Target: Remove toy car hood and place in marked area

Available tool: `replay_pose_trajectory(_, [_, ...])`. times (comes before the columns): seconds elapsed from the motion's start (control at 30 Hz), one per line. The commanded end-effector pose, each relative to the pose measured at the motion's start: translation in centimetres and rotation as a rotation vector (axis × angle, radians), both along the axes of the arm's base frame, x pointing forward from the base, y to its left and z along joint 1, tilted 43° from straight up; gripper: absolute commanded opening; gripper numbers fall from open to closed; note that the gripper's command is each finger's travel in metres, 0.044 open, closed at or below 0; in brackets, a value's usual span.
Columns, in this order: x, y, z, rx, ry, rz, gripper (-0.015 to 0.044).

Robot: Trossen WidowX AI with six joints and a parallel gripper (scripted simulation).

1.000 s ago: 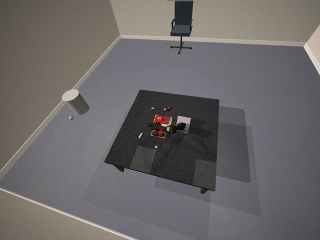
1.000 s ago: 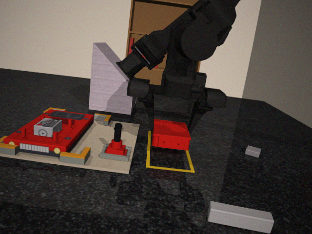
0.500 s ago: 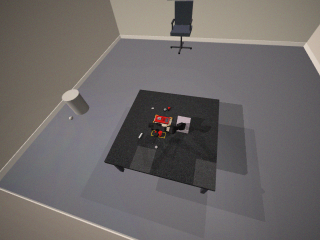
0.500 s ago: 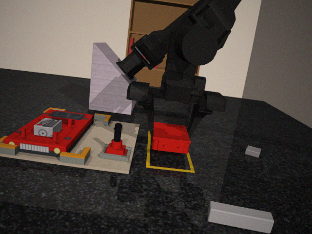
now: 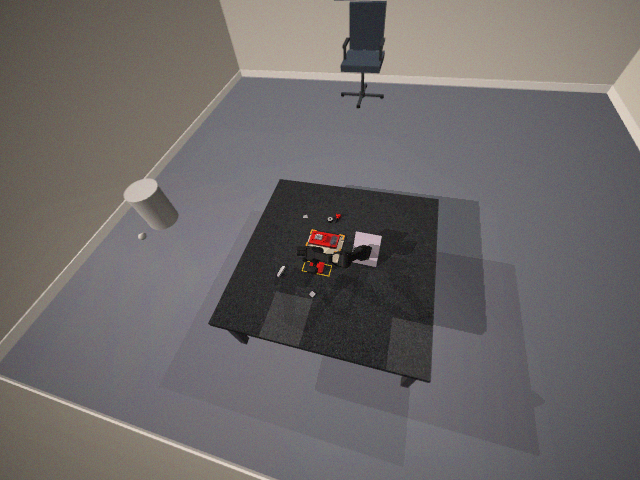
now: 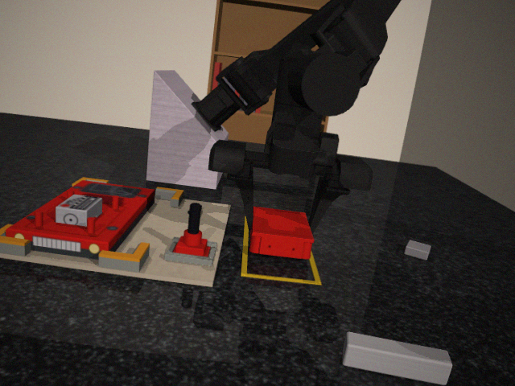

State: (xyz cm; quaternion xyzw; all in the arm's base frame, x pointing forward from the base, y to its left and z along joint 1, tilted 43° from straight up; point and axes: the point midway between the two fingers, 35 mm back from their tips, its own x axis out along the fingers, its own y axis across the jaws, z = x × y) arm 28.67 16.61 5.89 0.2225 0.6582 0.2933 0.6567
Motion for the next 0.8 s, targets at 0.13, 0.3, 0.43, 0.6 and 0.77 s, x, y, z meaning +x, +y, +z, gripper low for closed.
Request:
replay_pose_trajectory(0.13, [0.00,0.25,-0.34,-0.002,0.002,-0.004,0.0000])
replay_pose_trajectory(0.3, [-0.03,0.31,-0.31,0.001,0.000,0.000,0.0026])
replay_pose_trajectory(0.43, [-0.03,0.31,-0.31,0.001,0.000,0.000,0.0131])
replay_pose_trajectory(0.6, [-0.03,0.31,-0.31,0.001,0.000,0.000,0.0263])
replay_pose_trajectory(0.77, [-0.03,0.31,-0.31,0.001,0.000,0.000,0.0394])
